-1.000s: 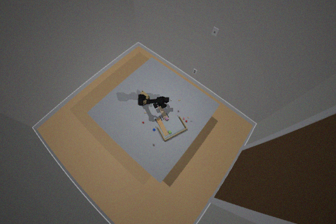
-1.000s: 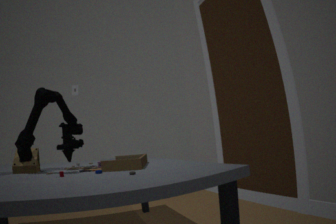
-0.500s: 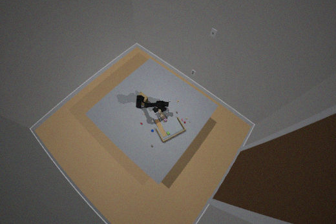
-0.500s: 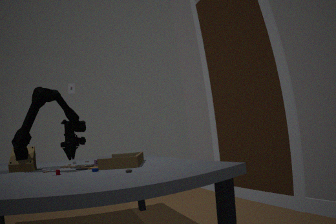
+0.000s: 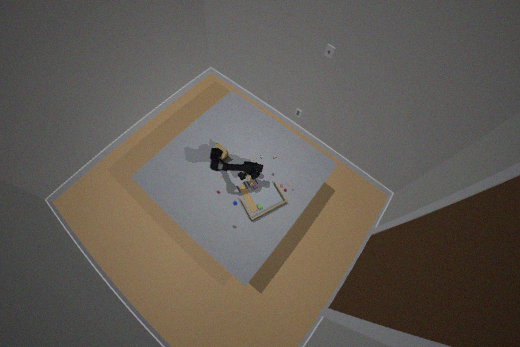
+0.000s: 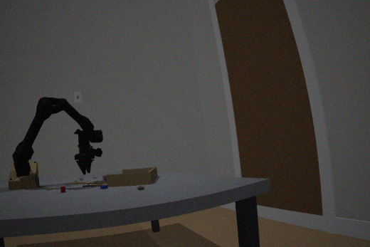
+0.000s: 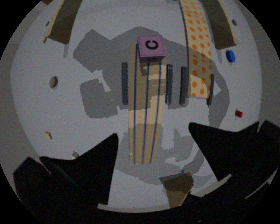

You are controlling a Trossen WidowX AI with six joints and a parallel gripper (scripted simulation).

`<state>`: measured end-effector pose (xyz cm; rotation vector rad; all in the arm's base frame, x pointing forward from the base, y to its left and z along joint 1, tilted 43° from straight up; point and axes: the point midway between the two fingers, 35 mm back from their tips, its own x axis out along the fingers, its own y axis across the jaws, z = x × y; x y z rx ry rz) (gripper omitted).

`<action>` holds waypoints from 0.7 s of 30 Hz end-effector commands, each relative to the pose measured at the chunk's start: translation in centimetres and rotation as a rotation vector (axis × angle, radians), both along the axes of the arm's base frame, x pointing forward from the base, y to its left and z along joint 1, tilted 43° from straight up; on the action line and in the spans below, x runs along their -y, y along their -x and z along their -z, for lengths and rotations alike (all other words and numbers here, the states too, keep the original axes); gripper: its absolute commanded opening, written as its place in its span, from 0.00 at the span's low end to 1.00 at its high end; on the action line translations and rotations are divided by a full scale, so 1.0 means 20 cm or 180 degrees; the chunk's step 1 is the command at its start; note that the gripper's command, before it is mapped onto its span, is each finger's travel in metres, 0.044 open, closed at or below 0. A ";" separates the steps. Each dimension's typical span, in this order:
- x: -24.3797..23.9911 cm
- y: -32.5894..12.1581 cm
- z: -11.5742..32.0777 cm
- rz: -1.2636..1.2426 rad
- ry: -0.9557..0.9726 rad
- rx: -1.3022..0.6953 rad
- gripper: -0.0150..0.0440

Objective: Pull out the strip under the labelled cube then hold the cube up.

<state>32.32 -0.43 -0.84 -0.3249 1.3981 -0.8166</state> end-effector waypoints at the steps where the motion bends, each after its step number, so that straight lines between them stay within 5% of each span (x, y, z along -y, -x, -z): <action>1: 0.02 -0.07 -0.03 -0.0020 0.0012 -0.0007 1.00; 21: 0.09 -0.39 -0.16 -0.0020 0.0015 0.0003 1.00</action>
